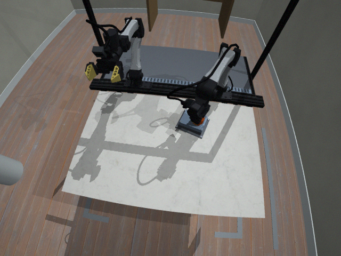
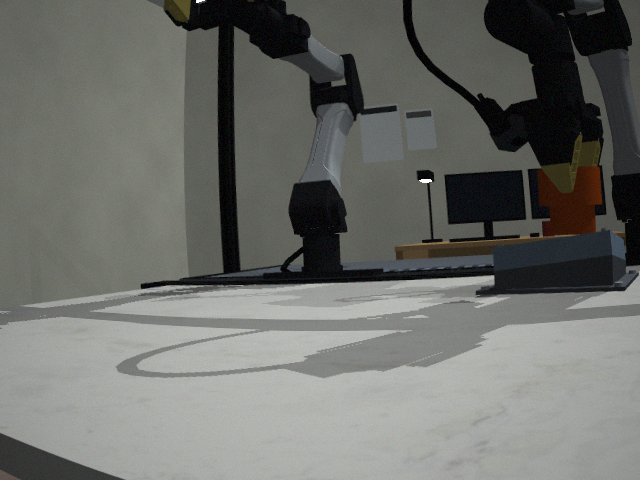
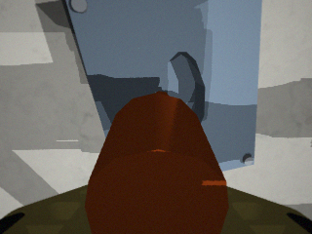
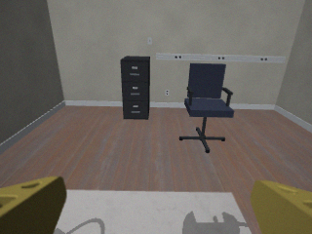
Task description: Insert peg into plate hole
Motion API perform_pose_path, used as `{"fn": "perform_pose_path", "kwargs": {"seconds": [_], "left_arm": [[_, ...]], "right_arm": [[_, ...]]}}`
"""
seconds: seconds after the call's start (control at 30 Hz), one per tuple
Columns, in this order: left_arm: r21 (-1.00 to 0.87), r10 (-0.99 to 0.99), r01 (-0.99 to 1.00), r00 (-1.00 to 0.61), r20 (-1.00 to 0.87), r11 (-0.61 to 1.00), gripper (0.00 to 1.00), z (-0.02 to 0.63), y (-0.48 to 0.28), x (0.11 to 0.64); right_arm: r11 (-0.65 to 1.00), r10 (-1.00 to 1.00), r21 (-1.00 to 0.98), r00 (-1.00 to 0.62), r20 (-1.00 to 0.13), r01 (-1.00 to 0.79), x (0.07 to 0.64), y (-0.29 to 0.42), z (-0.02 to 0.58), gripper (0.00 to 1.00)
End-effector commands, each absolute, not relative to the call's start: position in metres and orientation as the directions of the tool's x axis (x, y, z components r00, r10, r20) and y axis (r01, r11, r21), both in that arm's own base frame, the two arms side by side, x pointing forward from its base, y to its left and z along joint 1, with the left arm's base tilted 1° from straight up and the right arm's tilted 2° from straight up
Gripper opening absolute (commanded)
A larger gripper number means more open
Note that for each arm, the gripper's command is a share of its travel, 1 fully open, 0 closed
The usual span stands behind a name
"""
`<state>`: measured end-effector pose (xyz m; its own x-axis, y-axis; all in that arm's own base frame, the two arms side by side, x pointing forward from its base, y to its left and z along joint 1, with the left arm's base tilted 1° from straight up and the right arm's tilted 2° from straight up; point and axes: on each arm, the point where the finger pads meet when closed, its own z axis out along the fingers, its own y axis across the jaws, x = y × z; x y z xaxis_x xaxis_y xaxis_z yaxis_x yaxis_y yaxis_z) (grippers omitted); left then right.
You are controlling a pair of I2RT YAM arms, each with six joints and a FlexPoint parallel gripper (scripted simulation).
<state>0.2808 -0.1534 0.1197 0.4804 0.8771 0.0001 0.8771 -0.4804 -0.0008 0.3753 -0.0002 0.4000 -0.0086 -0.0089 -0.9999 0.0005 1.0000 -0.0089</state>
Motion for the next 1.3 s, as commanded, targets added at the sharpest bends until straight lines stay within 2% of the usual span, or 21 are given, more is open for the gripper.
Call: {"fn": "perform_pose_path", "kwargs": {"seconds": [0.0, 0.53, 0.57, 0.6, 0.7, 0.8, 1.03, 1.27], "left_arm": [[0.018, 0.879, 0.878, 0.478, -0.001, -0.477, 0.03, 0.125, -0.154, 0.283], [0.018, 0.879, 0.878, 0.478, -0.001, -0.477, 0.03, 0.125, -0.154, 0.283], [0.024, 0.879, 0.879, 0.476, 0.002, -0.476, 0.14, 0.128, -0.153, 0.283], [0.025, 0.879, 0.879, 0.476, 0.002, -0.476, 0.03, 0.128, -0.153, 0.283], [0.036, 0.88, 0.879, 0.476, 0.006, -0.475, 0.0, 0.133, -0.153, 0.284], [0.047, 0.88, 0.879, 0.475, 0.009, -0.475, 0.33, 0.141, -0.152, 0.284], [0.023, 0.88, 0.879, 0.476, 0.009, -0.476, 0.34, 0.173, -0.151, 0.284], [0.062, 0.895, 0.893, 0.446, 0.023, -0.446, 0.34, 0.196, -0.152, 0.283]], "right_arm": [[1.0, -0.01, -0.01, 0.007, -1.0, 0.007, 0.374, -0.002, 0.406, 1.0], [1.0, -0.01, -0.01, 0.007, -1.0, 0.007, 0.374, -0.002, 0.406, 1.0], [1.0, -0.01, -0.01, 0.007, -1.0, 0.007, 0.374, -0.002, 0.406, 1.0], [1.0, -0.01, -0.01, 0.007, -1.0, 0.007, 0.374, -0.002, 0.406, 1.0], [1.0, -0.01, -0.01, 0.008, -1.0, 0.007, 0.374, -0.002, 0.406, 1.0], [1.0, -0.018, -0.018, -0.002, -1.0, -0.002, 0.374, -0.001, 0.404, 1.0], [0.987, -0.107, -0.096, -0.082, -0.991, -0.125, 0.372, 0.019, 0.382, 1.0], [0.986, -0.102, -0.087, -0.11, -0.989, -0.141, 0.368, 0.025, 0.378, 1.0]]}}
